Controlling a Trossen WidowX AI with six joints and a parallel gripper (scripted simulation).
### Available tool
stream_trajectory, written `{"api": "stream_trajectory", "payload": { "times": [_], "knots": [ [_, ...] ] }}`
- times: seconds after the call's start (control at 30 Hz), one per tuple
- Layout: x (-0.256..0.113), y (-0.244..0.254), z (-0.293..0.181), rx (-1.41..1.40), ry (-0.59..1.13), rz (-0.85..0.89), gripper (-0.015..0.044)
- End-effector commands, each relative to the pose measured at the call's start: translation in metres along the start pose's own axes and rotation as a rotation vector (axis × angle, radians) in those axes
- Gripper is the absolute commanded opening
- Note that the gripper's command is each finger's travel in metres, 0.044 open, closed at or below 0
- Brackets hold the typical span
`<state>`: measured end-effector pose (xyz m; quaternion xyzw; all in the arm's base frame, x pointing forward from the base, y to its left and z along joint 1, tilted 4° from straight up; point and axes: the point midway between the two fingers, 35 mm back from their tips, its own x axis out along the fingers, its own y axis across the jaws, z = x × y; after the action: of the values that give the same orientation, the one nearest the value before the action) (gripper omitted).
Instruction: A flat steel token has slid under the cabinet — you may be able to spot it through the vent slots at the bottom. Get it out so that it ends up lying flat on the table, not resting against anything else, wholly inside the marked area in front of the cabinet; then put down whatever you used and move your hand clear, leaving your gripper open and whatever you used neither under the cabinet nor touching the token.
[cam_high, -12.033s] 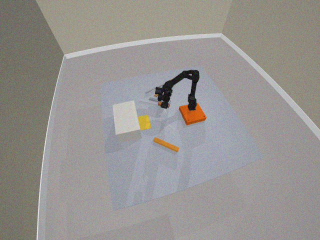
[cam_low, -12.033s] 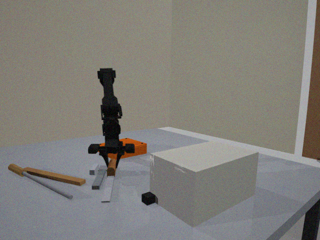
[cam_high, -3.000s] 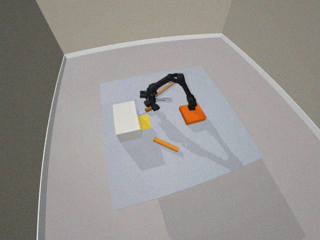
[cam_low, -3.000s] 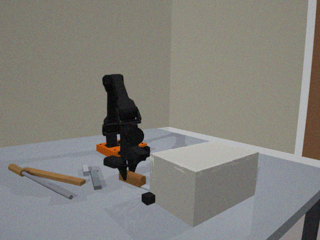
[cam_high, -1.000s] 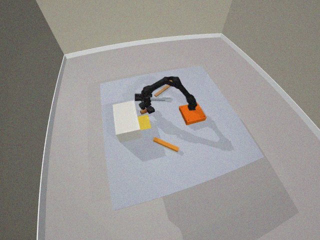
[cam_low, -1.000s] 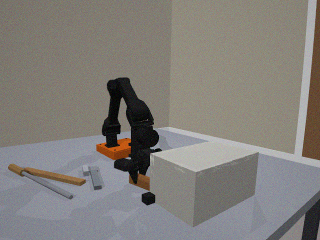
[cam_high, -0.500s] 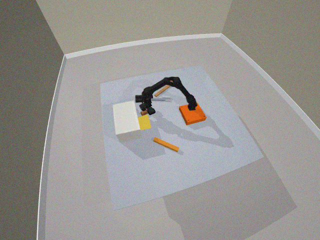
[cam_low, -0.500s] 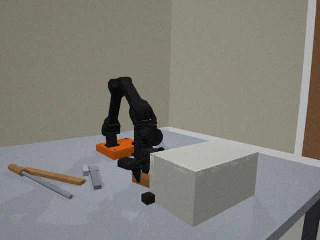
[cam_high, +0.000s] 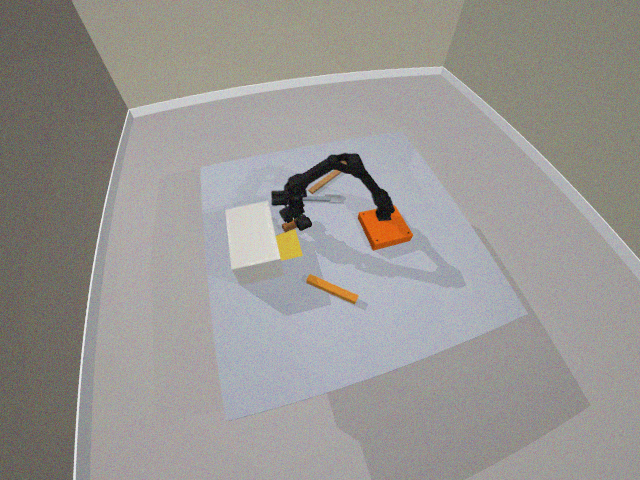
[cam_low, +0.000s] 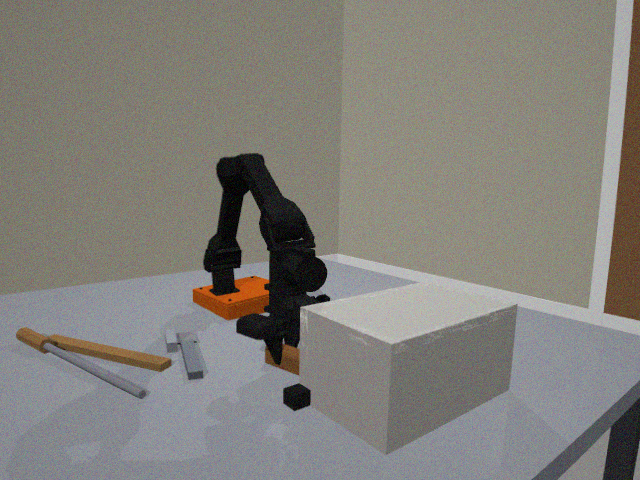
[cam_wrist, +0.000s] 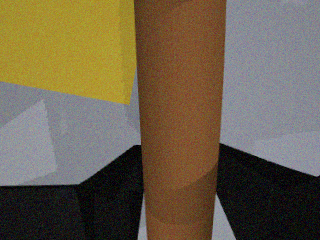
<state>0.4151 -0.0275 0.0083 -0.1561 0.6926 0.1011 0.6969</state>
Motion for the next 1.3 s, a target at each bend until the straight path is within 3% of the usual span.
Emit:
{"api": "stream_trajectory", "payload": {
  "times": [0.0, 1.27],
  "knots": [
    [0.001, 0.001, -0.005, -0.004, 0.001, 0.008, 0.0],
    [0.002, -0.001, -0.043, -0.005, 0.004, 0.008, 0.0]
  ]
}}
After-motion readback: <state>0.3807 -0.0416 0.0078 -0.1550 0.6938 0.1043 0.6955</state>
